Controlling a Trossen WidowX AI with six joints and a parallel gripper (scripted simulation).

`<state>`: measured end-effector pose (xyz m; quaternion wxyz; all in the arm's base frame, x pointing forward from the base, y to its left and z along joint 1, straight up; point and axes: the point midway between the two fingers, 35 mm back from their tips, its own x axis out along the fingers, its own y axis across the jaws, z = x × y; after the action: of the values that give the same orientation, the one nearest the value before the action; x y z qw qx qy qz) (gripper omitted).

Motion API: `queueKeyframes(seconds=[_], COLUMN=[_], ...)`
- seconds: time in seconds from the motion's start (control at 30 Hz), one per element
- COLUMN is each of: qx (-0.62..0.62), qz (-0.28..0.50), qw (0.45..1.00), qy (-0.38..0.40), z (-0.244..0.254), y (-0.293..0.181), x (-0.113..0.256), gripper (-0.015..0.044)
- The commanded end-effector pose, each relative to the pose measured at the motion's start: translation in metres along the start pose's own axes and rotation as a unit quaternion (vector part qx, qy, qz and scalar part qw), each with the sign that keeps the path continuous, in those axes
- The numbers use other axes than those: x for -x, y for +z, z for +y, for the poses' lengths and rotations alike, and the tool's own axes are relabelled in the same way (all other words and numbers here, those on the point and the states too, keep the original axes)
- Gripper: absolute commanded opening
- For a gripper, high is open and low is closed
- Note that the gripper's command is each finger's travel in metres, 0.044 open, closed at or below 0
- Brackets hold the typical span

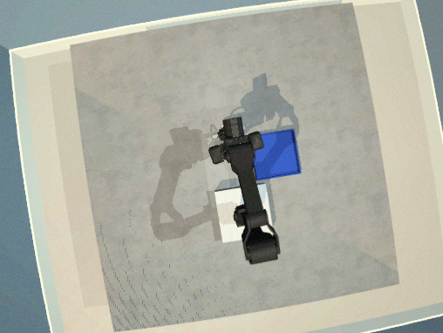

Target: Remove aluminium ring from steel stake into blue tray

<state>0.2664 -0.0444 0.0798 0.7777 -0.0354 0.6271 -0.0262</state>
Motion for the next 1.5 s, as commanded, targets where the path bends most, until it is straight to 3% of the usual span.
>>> queueKeyframes(seconds=[0.0, 0.53, 1.47], qx=[0.0, 0.014, 0.015], qz=[-0.002, -0.006, -0.007], qw=[1.0, 0.997, 0.997], qy=[-0.017, -0.076, -0.079], z=[0.005, 0.026, 0.045], y=[0.001, 0.0, 0.003], x=[0.0, -0.001, 0.013], gripper=[0.0, 0.0, 0.0])
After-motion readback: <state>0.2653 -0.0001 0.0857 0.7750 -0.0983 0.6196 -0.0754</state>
